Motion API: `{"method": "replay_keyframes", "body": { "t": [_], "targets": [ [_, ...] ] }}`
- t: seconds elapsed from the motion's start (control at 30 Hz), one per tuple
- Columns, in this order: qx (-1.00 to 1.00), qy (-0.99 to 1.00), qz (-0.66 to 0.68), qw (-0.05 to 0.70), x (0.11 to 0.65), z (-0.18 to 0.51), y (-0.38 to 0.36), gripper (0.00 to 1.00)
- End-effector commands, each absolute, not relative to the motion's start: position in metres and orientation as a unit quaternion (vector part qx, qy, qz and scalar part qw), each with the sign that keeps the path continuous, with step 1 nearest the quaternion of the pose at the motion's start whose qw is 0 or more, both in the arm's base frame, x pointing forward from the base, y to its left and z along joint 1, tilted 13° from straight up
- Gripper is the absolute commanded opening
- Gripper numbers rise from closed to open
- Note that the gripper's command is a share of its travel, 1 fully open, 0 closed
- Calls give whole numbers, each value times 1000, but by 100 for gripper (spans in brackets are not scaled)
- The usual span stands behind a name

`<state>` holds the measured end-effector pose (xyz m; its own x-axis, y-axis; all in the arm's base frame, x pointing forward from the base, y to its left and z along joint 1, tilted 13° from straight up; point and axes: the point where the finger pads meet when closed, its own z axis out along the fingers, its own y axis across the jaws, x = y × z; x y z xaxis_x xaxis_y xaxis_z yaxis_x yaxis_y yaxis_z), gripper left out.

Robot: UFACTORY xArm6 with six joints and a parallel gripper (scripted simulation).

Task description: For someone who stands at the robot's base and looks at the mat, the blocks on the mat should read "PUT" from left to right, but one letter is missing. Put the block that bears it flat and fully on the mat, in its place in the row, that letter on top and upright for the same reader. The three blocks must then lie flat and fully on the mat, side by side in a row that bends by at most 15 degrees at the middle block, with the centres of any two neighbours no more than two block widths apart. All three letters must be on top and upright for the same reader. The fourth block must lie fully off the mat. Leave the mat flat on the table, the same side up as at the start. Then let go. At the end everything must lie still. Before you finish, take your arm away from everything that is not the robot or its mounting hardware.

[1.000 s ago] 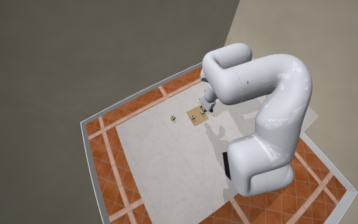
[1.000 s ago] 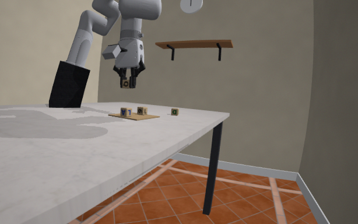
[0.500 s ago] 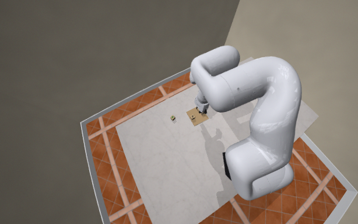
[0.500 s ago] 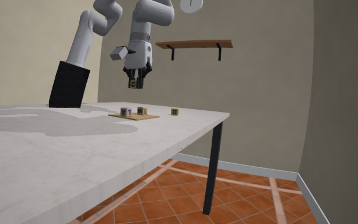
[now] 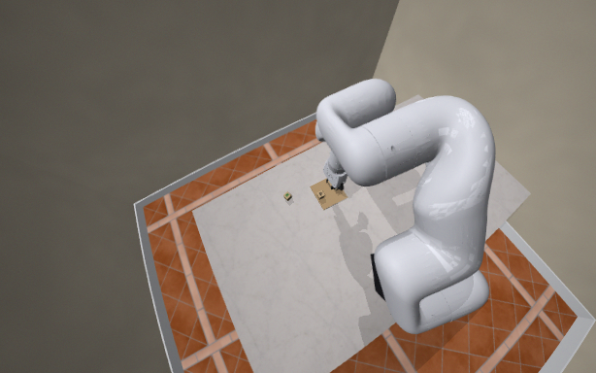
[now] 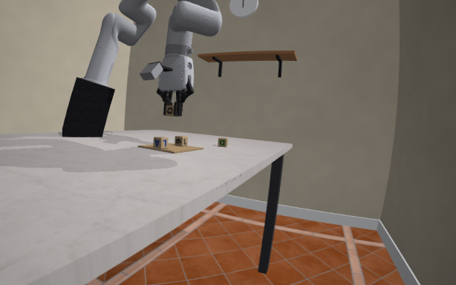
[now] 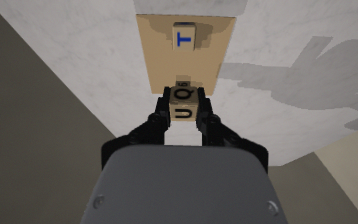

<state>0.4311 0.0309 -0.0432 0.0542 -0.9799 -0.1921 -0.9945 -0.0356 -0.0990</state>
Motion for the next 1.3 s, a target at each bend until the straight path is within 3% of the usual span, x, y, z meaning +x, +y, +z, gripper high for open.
{"method": "replay_keyframes", "body": {
  "t": [0.0, 0.63, 1.27],
  "targets": [
    [-719, 687, 35, 103, 433, -53, 33, 27],
    [-719, 687, 35, 103, 440, -121, 47, 27],
    [-719, 687, 35, 103, 440, -126, 48, 27]
  ]
}}
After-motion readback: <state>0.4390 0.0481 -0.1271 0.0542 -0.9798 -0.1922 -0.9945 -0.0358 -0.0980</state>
